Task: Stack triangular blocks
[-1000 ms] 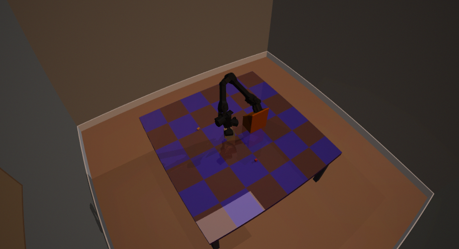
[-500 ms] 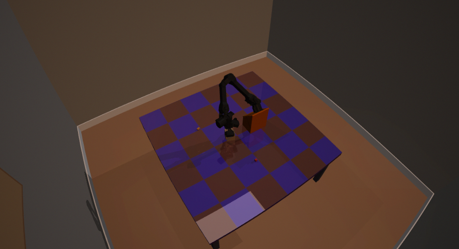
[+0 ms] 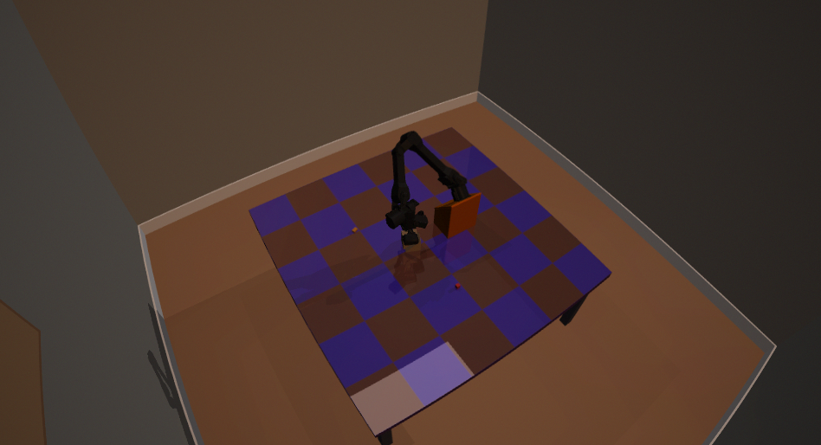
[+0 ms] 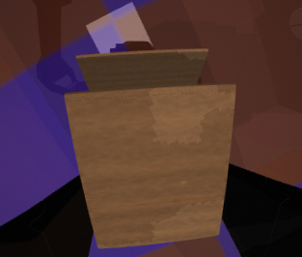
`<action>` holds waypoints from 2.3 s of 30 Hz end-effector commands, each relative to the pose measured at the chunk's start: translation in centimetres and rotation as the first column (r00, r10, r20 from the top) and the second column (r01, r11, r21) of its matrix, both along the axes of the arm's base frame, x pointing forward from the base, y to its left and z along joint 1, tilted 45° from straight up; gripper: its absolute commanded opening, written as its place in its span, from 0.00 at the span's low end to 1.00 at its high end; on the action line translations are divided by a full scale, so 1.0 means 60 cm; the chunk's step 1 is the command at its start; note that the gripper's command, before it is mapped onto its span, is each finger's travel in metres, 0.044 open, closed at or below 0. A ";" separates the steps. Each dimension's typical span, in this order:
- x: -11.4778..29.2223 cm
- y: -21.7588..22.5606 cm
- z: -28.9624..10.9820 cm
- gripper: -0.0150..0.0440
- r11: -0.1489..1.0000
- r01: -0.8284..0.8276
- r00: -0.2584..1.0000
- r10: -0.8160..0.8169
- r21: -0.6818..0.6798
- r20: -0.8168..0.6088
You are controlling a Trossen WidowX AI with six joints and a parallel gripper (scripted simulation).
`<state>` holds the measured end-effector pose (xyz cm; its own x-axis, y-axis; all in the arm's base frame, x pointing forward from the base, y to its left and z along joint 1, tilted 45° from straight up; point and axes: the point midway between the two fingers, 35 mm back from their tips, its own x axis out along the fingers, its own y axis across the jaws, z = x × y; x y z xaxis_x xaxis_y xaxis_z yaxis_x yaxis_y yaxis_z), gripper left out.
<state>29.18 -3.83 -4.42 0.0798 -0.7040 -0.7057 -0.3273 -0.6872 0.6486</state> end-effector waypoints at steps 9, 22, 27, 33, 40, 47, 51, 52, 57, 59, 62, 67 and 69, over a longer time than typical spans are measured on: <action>-0.002 -0.006 -0.008 0.25 1.000 -0.003 1.000 0.003 -0.006 0.004; -0.007 -0.014 -0.019 0.25 1.000 -0.002 1.000 0.002 -0.007 0.004; -0.009 -0.018 -0.023 0.25 1.000 -0.002 1.000 0.002 -0.007 0.003; -0.011 -0.022 -0.027 0.25 1.000 -0.002 1.000 0.002 -0.008 0.003; -0.012 -0.022 -0.028 0.25 1.000 -0.003 1.000 0.003 -0.008 0.003; -0.012 -0.024 -0.028 0.25 1.000 -0.004 1.000 0.004 -0.010 0.000; -0.012 -0.024 -0.028 0.25 1.000 -0.004 1.000 0.004 -0.010 0.000; -0.012 -0.024 -0.028 0.25 1.000 -0.004 1.000 0.004 -0.010 -0.001; -0.012 -0.024 -0.028 0.25 1.000 -0.004 1.000 0.004 -0.010 -0.001; -0.012 -0.024 -0.028 0.25 1.000 -0.004 1.000 0.004 -0.011 -0.001; -0.013 -0.025 -0.028 0.25 1.000 -0.004 1.000 0.004 -0.011 -0.001; -0.013 -0.025 -0.029 0.25 1.000 -0.004 1.000 0.004 -0.011 -0.001; -0.013 -0.026 -0.030 0.25 1.000 -0.004 1.000 0.004 -0.011 -0.001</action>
